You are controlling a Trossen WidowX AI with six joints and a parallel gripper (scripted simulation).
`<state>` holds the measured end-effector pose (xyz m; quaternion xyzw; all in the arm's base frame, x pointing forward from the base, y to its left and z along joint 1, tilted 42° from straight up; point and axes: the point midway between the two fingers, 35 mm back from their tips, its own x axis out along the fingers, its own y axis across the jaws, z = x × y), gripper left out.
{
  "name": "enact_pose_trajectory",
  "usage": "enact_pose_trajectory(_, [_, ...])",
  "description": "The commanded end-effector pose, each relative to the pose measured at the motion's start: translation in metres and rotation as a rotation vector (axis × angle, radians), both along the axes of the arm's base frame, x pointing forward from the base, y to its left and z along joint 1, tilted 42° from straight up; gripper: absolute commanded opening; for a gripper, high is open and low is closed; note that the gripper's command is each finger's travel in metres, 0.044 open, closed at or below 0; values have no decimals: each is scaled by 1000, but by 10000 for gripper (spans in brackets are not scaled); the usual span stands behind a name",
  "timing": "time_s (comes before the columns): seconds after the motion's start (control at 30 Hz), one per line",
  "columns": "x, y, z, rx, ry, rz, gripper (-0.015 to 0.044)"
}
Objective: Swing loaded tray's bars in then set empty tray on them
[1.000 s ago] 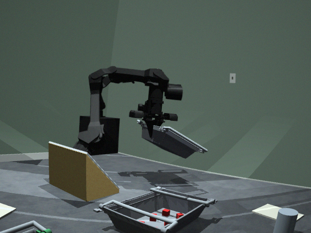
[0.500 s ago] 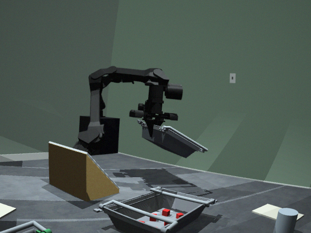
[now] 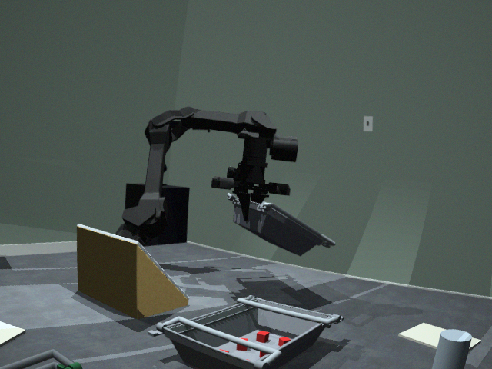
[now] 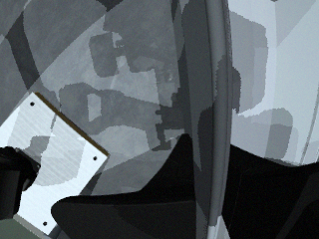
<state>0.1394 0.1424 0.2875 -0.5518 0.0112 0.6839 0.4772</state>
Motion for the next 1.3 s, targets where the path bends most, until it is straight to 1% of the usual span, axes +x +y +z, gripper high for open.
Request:
enact_pose_trajectory(0.0, [15, -3, 1, 0, 0, -34, 0])
enact_pose_trajectory(0.6, [82, -32, -27, -42, 117, -185, 0])
enact_pose_trajectory(1.27, [141, -87, -70, -53, 257, -347, 0])
